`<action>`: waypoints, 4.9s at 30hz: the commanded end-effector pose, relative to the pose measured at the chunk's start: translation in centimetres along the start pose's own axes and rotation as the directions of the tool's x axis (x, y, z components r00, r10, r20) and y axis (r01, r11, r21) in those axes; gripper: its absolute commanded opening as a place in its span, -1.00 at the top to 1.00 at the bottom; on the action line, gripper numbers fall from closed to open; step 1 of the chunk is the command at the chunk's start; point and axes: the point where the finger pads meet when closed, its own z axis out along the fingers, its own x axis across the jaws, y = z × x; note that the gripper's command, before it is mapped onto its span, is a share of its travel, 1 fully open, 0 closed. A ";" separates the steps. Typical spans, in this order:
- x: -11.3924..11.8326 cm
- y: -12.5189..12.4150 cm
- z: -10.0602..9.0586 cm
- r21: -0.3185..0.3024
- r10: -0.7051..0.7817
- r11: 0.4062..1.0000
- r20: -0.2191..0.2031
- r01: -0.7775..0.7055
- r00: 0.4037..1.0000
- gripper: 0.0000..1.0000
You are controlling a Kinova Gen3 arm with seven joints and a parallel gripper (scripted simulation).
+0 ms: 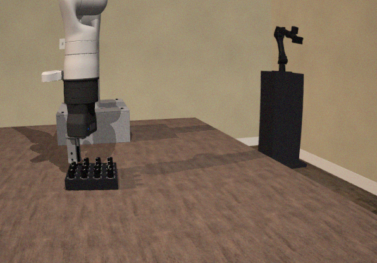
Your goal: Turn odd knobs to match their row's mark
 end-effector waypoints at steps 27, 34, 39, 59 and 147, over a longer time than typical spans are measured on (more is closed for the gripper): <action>0.0 0.0 0.0 -0.001 -0.001 1.000 0.001 0.001 1.000 0.07; 0.0 0.0 -0.1 -0.001 -0.001 1.000 0.001 0.001 1.000 0.07; 0.0 0.0 -0.5 -0.001 -0.001 1.000 0.001 0.001 1.000 0.07; 0.0 0.0 -3.8 -0.001 -0.001 1.000 0.001 0.001 1.000 0.07; -2.5 9.3 -5.9 -0.002 0.932 0.362 -0.001 -0.932 0.362 0.07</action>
